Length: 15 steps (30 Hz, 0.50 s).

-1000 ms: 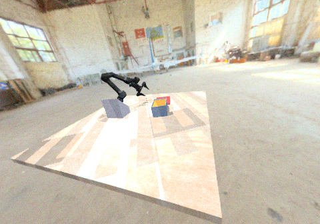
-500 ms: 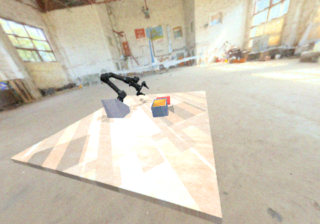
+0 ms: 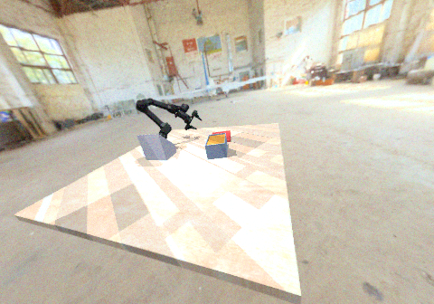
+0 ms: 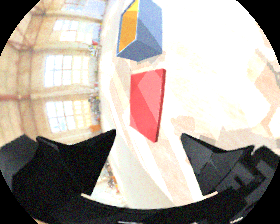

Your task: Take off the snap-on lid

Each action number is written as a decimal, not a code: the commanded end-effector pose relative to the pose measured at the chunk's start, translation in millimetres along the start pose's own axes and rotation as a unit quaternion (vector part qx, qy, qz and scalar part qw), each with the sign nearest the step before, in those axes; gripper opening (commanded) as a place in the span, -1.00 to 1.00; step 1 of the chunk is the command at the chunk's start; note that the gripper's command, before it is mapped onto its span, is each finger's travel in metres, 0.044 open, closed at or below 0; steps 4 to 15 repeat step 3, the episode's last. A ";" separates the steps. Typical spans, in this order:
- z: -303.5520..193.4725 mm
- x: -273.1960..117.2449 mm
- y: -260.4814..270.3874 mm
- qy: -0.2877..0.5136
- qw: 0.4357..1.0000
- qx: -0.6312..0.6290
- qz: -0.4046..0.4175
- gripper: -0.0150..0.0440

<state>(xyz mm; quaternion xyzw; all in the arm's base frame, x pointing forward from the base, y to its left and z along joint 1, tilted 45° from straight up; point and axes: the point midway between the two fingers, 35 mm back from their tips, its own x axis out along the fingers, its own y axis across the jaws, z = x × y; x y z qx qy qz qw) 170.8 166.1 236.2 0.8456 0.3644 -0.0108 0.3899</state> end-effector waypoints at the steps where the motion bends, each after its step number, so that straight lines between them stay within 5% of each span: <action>1: 0.7 0.9 -1.9 0.001 1.000 -0.003 -0.003 1.00; 15: 0.7 0.9 -1.9 0.001 1.000 -0.003 -0.003 1.00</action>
